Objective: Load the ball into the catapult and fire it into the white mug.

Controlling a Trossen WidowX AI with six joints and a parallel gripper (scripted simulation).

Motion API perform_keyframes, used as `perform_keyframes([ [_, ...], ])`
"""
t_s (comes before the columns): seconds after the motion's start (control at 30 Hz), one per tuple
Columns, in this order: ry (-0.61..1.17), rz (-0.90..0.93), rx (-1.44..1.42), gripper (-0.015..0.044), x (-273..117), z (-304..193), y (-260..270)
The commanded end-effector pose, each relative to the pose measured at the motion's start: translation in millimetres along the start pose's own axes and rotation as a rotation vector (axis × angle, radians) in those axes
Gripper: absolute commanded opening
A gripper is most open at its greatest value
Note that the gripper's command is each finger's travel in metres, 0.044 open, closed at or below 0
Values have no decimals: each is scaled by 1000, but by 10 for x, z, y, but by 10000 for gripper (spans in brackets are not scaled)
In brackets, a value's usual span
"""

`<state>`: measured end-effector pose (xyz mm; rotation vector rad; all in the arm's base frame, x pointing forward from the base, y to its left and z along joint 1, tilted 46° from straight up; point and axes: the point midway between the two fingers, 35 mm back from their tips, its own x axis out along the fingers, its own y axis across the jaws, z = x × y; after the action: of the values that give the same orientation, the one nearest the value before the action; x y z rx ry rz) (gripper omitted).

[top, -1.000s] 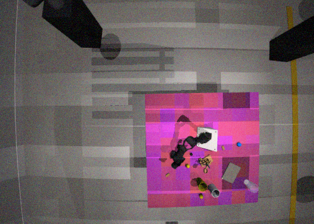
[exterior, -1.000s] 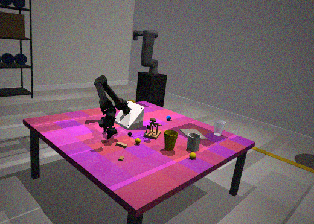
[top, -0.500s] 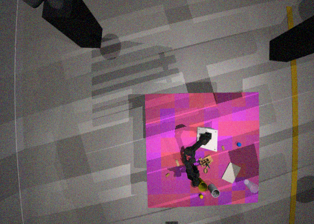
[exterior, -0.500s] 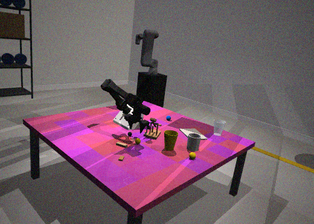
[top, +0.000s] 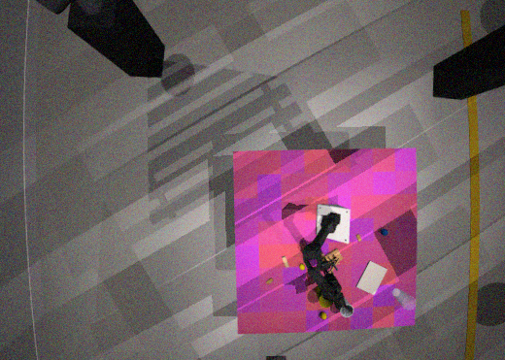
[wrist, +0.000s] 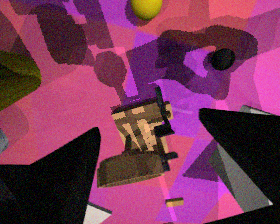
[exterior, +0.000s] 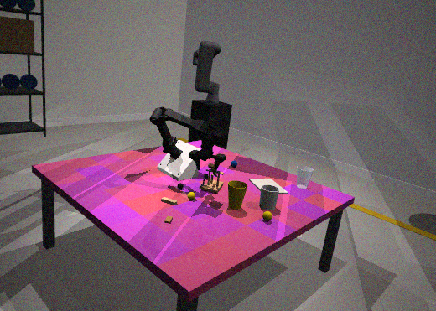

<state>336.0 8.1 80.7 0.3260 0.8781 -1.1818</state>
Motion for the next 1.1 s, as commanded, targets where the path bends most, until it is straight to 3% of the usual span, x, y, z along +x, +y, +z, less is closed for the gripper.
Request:
perform_keyframes([
  [0.0,-8,-34,-74,440,-82,-357,119],
  [0.1,-27,-77,-132,440,-179,-723,175],
  [0.23,-29,-80,-136,440,-186,-749,178],
  [0.8,-29,-80,-136,0,-186,-749,178],
  [1.07,-29,-80,-136,0,-186,-749,178],
])
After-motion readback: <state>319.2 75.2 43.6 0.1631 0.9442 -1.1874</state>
